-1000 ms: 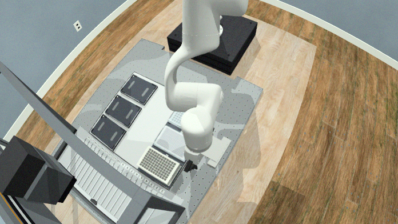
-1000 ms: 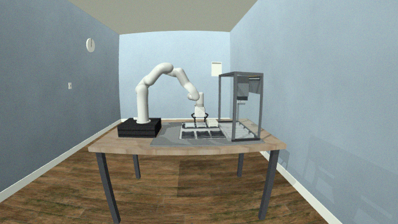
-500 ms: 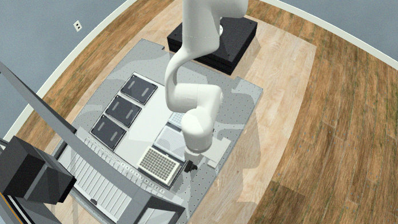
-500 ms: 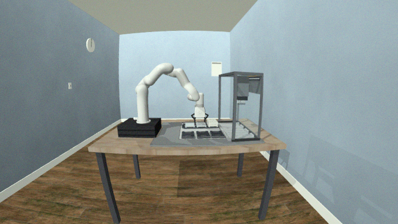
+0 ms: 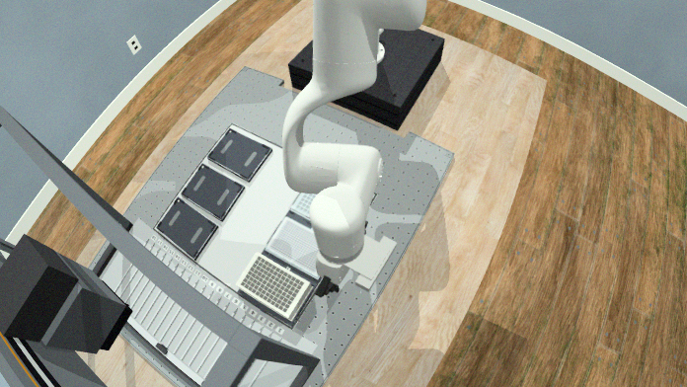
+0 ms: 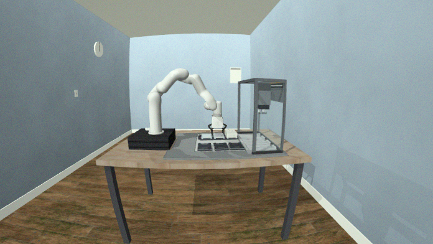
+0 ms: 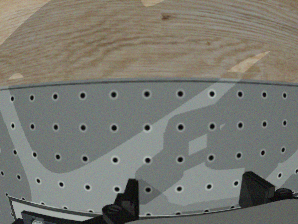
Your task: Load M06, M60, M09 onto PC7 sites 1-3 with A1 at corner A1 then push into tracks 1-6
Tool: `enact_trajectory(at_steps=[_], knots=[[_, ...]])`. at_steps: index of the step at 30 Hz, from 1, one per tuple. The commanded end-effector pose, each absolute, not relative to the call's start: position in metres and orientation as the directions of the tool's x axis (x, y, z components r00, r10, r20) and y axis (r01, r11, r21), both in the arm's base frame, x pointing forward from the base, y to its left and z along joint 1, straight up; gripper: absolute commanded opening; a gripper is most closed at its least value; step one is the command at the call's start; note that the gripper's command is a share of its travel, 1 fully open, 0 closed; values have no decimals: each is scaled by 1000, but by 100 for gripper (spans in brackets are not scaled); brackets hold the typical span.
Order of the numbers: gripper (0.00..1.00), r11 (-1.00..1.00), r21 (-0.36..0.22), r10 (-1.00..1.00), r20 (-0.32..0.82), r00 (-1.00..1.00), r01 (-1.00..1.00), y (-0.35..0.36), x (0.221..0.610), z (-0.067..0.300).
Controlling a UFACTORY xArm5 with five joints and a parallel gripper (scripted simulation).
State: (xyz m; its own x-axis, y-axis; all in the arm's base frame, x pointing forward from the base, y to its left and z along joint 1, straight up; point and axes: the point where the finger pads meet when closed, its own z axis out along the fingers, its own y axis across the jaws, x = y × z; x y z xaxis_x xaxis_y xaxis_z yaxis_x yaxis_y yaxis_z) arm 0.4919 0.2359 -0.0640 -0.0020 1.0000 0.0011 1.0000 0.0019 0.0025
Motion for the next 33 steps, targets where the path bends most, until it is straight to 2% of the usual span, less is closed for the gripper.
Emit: enact_trajectory(at_steps=[1,33], knots=[[100,2,4,1000,8,-2,1000,234,493,-62],[100,2,4,1000,7,-2,1000,220,493,-62]])
